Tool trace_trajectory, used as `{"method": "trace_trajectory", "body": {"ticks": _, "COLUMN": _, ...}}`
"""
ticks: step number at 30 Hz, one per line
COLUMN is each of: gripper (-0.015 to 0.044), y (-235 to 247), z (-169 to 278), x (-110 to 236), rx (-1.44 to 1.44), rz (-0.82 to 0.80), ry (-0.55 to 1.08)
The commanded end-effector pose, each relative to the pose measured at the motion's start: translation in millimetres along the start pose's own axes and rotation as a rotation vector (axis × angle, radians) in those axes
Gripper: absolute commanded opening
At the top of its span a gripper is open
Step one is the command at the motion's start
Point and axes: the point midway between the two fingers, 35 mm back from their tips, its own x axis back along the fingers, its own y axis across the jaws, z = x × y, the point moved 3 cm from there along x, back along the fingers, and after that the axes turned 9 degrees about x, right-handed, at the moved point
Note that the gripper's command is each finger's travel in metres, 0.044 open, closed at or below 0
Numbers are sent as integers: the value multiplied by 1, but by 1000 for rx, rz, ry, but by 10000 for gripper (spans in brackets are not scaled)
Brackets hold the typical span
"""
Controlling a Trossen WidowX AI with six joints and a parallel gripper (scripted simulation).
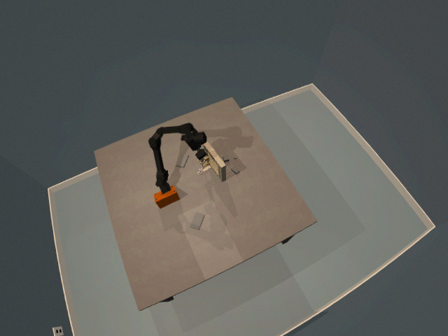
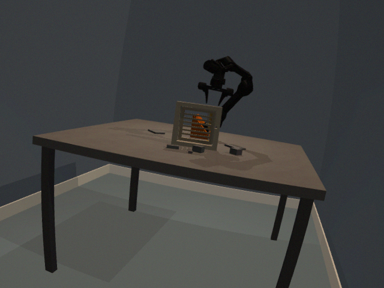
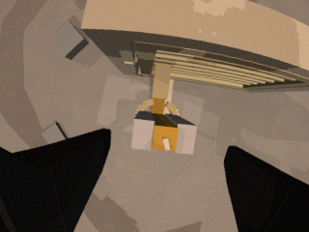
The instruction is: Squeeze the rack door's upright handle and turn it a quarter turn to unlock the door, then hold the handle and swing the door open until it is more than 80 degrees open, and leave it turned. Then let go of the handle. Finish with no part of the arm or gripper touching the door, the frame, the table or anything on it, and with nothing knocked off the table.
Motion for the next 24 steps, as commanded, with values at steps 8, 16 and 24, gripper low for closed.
{"method": "trace_trajectory", "body": {"ticks": 8, "gripper": 300, "y": -1, "z": -1, "x": -17, "rx": 5, "rz": -47, "ry": 40}}
{"method": "trace_trajectory", "body": {"ticks": 16, "gripper": 300, "y": -1, "z": 0, "x": -30, "rx": 6, "rz": -78, "ry": 73}}
{"method": "trace_trajectory", "body": {"ticks": 24, "gripper": 300, "y": -1, "z": 1, "x": -42, "rx": 7, "rz": -108, "ry": 105}}
